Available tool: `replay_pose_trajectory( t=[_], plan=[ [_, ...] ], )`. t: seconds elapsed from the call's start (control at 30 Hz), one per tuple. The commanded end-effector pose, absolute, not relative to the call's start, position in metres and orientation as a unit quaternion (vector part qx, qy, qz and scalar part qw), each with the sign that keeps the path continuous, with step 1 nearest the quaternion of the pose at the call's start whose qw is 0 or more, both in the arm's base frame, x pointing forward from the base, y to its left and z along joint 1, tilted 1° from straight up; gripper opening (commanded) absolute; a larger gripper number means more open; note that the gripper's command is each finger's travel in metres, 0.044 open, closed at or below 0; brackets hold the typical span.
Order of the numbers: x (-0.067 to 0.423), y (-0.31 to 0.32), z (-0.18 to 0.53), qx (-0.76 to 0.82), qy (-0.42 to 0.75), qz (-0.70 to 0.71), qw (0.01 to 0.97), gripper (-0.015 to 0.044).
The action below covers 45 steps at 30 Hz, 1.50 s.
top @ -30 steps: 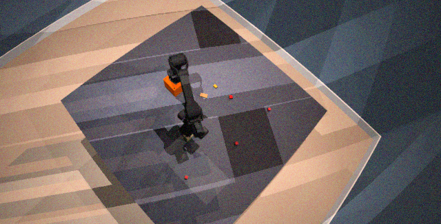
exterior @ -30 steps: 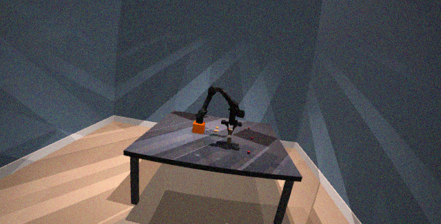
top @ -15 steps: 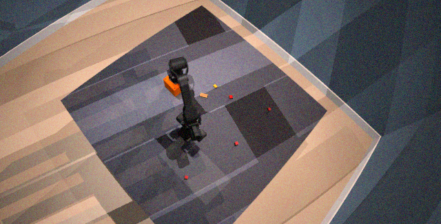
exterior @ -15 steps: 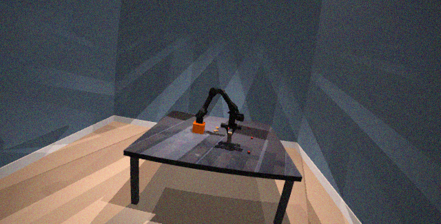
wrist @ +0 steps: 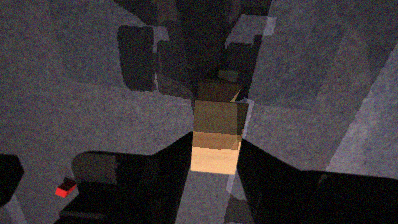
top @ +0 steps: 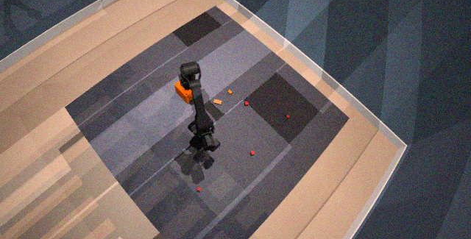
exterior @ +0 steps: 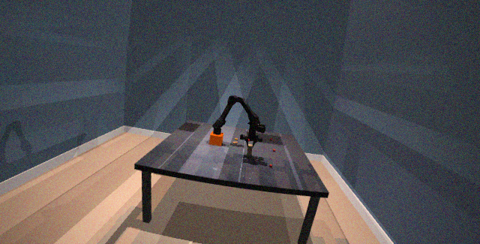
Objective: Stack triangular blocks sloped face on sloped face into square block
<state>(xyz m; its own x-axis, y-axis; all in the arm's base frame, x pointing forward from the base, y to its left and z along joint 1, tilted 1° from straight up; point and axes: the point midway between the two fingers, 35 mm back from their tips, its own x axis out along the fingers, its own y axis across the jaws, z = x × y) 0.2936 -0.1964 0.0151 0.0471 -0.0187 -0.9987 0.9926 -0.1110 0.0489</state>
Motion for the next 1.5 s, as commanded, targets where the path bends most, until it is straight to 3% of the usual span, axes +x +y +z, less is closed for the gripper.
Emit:
replay_pose_trajectory(
  t=[0.0,1.47],
  plan=[
    [0.293,-0.197,0.01,0.535,0.459,-0.518,0.485,0.0],
    [0.293,-0.204,-0.005,0.535,0.459,-0.517,0.486,0.0]
  ],
)
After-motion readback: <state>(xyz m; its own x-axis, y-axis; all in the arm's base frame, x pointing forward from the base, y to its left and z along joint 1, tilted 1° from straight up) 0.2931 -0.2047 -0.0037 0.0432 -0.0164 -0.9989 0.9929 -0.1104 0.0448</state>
